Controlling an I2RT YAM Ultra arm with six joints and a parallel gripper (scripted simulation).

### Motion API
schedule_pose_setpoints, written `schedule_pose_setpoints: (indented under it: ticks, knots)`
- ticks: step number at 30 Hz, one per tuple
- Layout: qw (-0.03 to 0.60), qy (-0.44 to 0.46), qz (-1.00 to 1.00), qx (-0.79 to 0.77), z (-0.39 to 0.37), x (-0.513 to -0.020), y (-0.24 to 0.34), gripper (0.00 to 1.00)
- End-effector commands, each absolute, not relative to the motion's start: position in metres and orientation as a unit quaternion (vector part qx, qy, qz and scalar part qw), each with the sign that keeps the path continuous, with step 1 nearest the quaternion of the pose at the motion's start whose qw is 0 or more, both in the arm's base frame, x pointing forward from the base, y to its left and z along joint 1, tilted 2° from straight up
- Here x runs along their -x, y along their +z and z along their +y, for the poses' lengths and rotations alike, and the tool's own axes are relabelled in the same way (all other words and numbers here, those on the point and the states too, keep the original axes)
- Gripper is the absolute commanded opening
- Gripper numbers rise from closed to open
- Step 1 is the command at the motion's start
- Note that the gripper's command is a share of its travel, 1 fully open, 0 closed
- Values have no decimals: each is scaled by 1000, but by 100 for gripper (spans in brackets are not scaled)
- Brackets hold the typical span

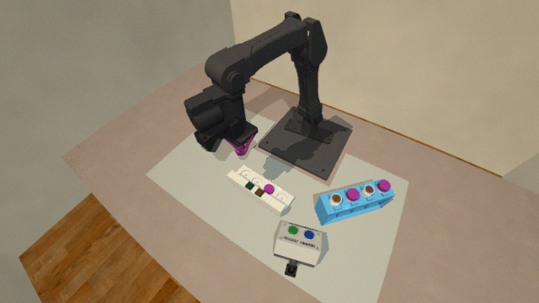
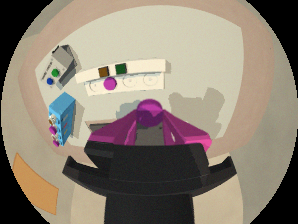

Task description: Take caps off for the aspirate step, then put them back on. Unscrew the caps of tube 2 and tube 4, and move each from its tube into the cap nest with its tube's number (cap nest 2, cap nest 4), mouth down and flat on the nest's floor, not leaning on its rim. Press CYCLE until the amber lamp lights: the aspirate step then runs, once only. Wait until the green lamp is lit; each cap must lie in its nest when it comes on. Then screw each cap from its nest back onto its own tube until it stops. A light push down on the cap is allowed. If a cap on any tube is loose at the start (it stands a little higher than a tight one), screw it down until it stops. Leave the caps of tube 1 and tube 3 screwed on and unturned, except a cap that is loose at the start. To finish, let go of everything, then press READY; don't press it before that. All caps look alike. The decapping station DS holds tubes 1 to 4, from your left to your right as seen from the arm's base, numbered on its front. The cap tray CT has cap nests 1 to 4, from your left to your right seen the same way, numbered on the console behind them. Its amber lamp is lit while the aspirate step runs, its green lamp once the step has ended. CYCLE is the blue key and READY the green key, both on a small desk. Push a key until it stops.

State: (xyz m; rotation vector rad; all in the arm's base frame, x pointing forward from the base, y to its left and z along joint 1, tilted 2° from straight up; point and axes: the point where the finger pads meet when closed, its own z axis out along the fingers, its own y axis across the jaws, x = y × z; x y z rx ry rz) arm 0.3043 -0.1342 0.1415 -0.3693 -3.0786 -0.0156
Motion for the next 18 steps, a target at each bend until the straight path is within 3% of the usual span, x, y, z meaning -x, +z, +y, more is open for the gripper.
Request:
schedule_pose_setpoints:
  ticks: [1,9,18]
  knots:
    - [11,-3,-996,92,-136,-306,148,0]
    - [11,-3,-996,92,-136,-306,148,0]
    - [11,-3,-996,92,-136,-305,103,0]
